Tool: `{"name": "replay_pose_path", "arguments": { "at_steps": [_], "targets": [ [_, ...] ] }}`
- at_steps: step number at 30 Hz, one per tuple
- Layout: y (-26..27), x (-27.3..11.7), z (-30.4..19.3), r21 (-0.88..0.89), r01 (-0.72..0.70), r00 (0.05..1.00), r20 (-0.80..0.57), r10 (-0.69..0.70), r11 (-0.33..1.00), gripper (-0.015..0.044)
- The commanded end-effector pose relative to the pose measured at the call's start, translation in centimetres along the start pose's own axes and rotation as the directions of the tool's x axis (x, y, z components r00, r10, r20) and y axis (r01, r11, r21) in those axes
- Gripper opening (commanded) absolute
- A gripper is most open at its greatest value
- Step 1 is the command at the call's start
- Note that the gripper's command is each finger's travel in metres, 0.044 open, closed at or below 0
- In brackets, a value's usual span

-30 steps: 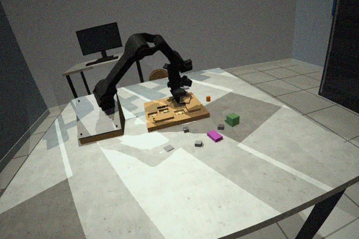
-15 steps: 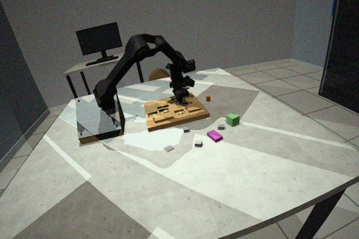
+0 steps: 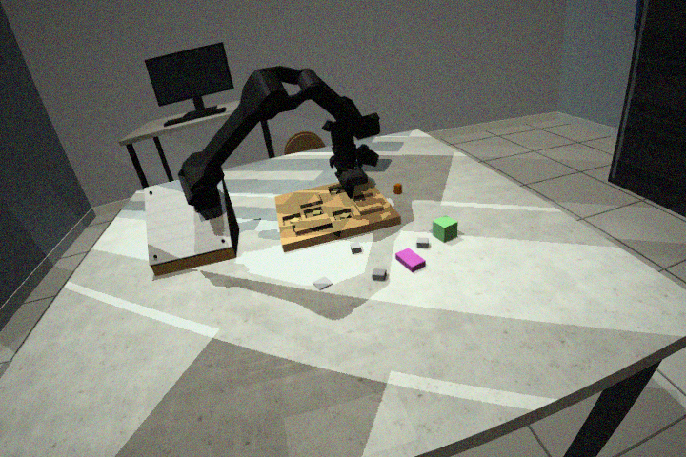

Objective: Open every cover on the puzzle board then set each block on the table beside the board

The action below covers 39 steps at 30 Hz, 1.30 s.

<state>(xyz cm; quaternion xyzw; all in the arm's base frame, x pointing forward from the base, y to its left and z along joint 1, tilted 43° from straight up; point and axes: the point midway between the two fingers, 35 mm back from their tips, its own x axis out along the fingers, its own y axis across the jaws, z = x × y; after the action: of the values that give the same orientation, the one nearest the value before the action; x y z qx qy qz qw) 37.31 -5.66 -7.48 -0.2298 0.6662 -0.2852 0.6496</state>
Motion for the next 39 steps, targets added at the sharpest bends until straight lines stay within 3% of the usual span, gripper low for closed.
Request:
{"name": "replay_pose_path", "arguments": {
  "at_steps": [1, 34, 39],
  "targets": [
    [-0.1, -0.3, 0.2, -0.001, 0.002, 1.0, 0.001, -0.002, 1.0, 0.0],
    [-0.2, -4.7, 0.4, -0.002, 0.0, 1.0, 0.001, 0.0, 1.0, 0.0],
    [-0.7, -4.9, -1.3, -0.245, 0.003, 1.0, 0.002, -0.003, 0.969, 0.0]
  ]
}}
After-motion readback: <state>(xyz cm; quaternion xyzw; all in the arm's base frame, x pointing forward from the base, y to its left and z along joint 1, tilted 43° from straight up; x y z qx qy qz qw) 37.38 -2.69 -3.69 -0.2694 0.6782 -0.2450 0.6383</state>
